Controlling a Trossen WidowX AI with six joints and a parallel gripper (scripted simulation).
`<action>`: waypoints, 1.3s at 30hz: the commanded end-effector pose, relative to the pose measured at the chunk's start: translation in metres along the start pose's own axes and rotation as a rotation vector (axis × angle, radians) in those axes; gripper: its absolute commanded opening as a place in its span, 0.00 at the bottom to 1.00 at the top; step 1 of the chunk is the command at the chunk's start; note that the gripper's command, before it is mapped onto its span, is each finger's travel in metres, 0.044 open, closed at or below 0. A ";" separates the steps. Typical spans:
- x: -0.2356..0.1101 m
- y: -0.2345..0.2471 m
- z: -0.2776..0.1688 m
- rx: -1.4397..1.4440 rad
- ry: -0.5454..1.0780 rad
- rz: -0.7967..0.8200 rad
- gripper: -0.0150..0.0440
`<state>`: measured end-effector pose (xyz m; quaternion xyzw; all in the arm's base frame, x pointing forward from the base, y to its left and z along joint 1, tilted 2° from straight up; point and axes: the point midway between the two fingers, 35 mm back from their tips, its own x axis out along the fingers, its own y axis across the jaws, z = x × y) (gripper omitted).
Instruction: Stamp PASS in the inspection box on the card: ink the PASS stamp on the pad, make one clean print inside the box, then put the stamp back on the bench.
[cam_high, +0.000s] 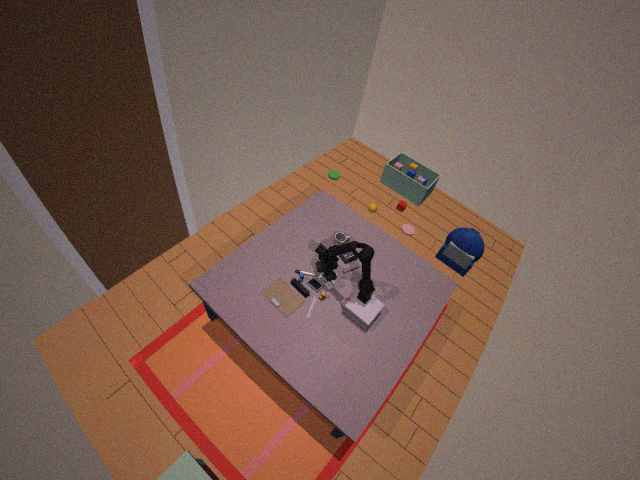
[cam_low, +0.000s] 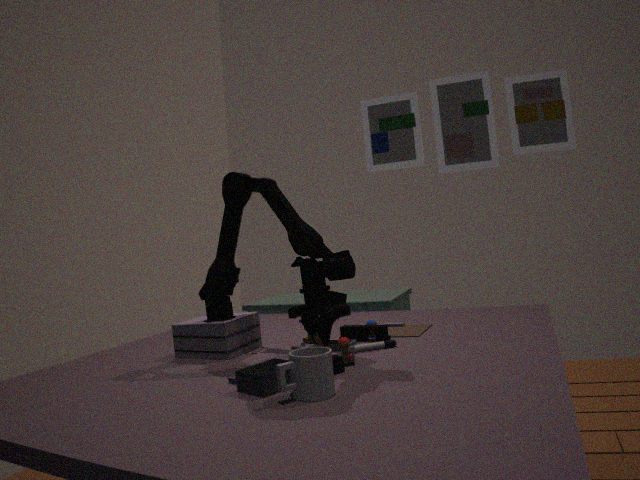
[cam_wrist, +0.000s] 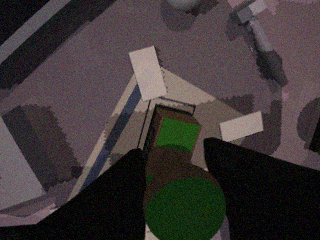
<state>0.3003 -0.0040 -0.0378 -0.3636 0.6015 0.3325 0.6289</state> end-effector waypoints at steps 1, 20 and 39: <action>0.002 0.000 0.000 -0.006 -0.002 0.001 0.25; -0.005 -0.001 0.001 -0.006 -0.002 0.001 0.25; -0.021 -0.003 0.001 -0.006 -0.002 0.001 0.25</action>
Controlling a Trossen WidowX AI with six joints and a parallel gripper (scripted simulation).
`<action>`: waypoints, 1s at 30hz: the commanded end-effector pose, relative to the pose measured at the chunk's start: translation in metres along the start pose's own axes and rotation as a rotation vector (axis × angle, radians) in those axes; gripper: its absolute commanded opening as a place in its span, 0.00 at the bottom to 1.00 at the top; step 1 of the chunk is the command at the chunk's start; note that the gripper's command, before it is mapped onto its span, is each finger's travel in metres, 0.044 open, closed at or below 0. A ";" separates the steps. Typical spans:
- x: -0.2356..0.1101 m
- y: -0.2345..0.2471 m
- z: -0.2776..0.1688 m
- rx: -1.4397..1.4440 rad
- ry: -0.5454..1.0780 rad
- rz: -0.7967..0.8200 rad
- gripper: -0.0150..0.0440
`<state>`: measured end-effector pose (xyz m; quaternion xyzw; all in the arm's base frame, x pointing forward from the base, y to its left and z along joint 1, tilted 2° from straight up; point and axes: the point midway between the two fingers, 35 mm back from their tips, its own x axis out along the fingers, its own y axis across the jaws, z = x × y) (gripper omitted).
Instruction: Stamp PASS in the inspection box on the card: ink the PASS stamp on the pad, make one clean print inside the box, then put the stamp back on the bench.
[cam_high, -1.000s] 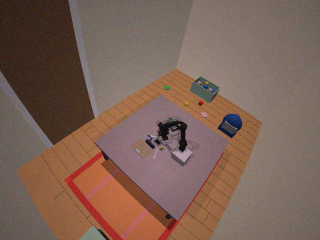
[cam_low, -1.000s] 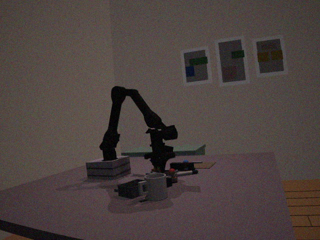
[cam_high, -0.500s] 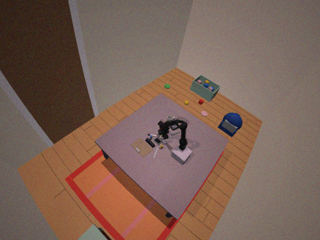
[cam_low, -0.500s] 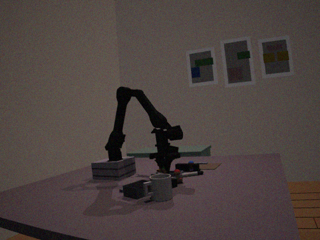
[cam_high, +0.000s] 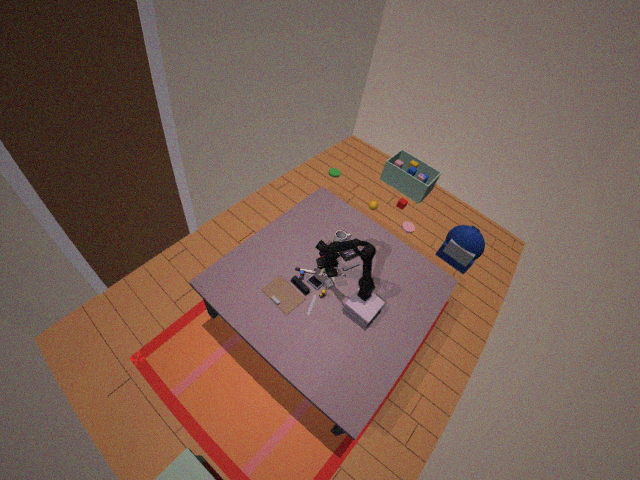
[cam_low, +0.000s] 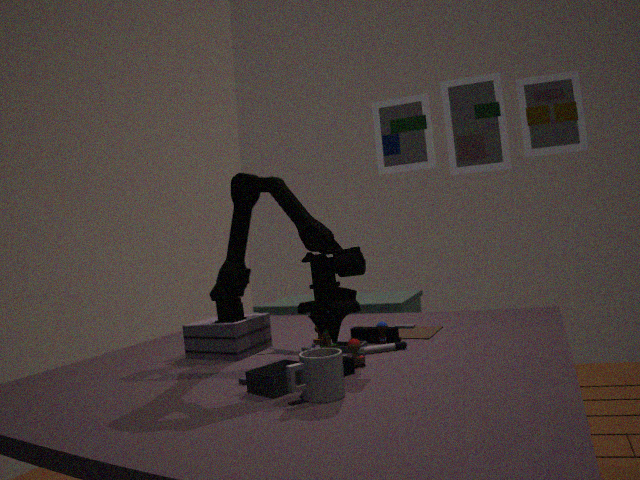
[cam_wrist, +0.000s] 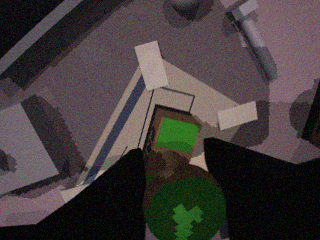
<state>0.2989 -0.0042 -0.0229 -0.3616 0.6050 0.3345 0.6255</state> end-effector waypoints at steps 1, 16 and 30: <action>-0.008 -0.003 0.002 -0.006 -0.008 -0.009 0.25; -0.032 -0.005 0.002 -0.006 -0.008 -0.009 0.25; -0.055 -0.005 0.002 -0.006 -0.008 -0.009 0.25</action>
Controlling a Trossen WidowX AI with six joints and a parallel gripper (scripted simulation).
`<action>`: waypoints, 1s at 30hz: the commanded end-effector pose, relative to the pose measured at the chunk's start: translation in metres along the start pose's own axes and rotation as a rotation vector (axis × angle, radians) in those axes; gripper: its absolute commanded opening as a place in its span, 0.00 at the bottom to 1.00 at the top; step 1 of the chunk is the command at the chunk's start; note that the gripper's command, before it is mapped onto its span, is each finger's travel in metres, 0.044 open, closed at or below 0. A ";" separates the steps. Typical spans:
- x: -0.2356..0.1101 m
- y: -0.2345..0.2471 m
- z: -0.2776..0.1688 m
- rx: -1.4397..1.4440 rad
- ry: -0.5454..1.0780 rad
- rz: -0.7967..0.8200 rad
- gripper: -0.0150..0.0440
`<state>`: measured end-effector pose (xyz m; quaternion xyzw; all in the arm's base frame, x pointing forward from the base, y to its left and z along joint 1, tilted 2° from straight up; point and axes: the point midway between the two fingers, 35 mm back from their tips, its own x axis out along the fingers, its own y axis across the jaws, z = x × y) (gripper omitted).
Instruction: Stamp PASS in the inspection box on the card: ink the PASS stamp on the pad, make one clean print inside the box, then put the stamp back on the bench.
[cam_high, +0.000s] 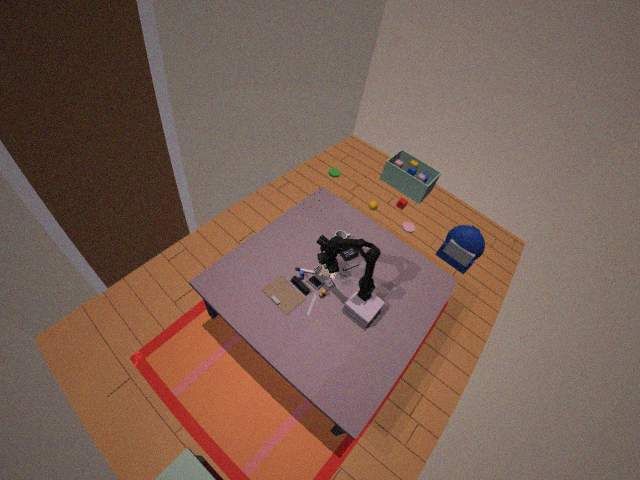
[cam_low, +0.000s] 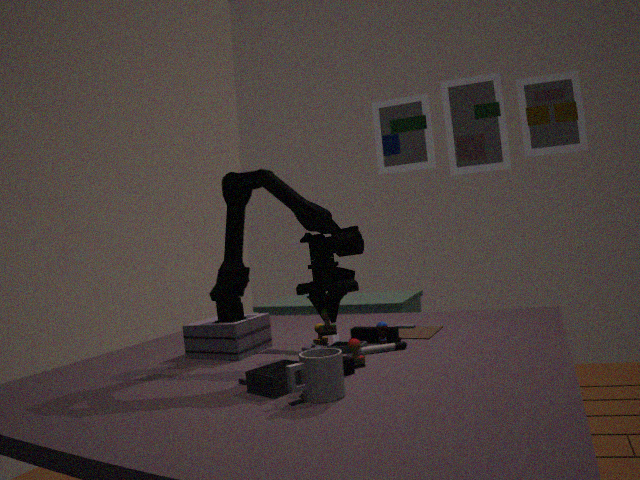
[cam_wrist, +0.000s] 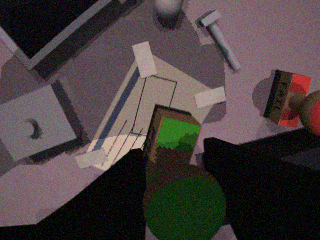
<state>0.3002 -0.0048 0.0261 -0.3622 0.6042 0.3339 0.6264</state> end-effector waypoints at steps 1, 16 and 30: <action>-0.007 -0.002 0.001 -0.006 -0.007 -0.006 0.25; -0.006 -0.030 -0.060 -0.002 0.000 -0.009 0.25; -0.005 -0.044 -0.122 0.002 0.007 -0.011 0.25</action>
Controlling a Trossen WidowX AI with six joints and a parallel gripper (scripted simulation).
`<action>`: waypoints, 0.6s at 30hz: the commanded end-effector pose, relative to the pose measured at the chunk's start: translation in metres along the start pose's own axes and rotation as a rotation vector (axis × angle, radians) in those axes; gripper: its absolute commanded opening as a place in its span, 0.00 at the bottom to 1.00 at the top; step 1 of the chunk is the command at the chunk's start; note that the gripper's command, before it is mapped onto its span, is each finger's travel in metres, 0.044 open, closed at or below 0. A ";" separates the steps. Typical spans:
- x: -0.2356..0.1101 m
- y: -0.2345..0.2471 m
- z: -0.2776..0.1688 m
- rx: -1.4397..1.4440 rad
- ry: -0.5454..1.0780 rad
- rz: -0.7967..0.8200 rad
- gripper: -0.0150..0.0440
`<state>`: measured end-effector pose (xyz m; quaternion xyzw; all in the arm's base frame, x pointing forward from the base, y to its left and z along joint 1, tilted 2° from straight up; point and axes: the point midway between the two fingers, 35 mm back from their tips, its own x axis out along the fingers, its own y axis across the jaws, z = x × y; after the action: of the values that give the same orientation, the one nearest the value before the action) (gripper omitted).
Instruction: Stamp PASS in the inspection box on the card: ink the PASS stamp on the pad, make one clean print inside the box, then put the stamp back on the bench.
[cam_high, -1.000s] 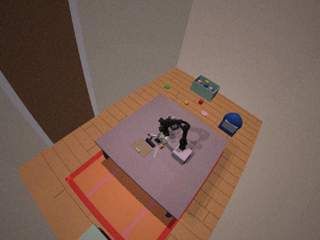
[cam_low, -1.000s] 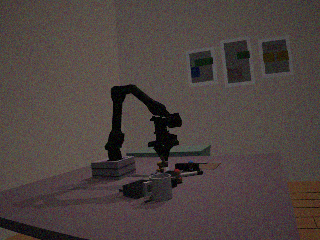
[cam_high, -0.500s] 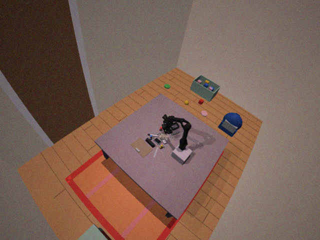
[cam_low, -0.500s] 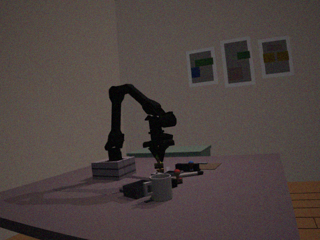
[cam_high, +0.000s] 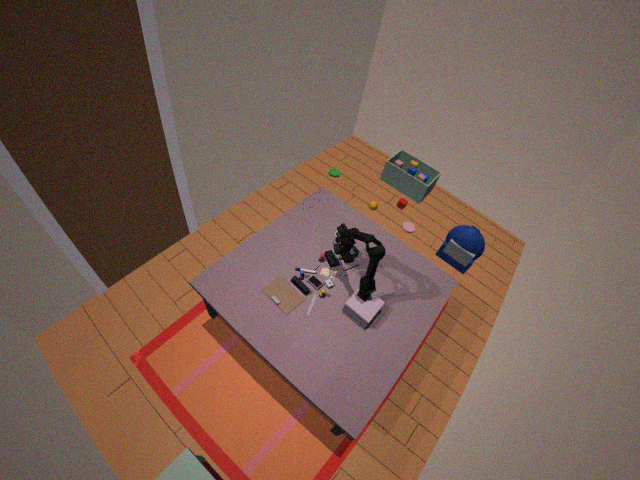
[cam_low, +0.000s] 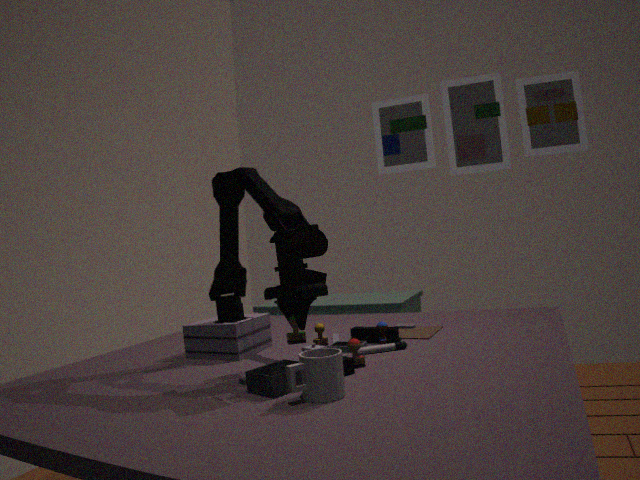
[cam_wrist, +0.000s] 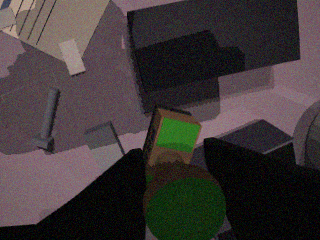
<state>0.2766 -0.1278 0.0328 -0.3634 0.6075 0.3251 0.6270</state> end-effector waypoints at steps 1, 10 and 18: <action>0.000 -0.001 -0.004 -0.009 -0.003 0.000 0.25; 0.014 -0.001 -0.004 -0.009 -0.003 0.000 0.25; 0.027 -0.001 -0.004 -0.009 -0.003 0.000 0.25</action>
<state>0.2781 -0.1339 0.0110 -0.3664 0.6052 0.3242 0.6280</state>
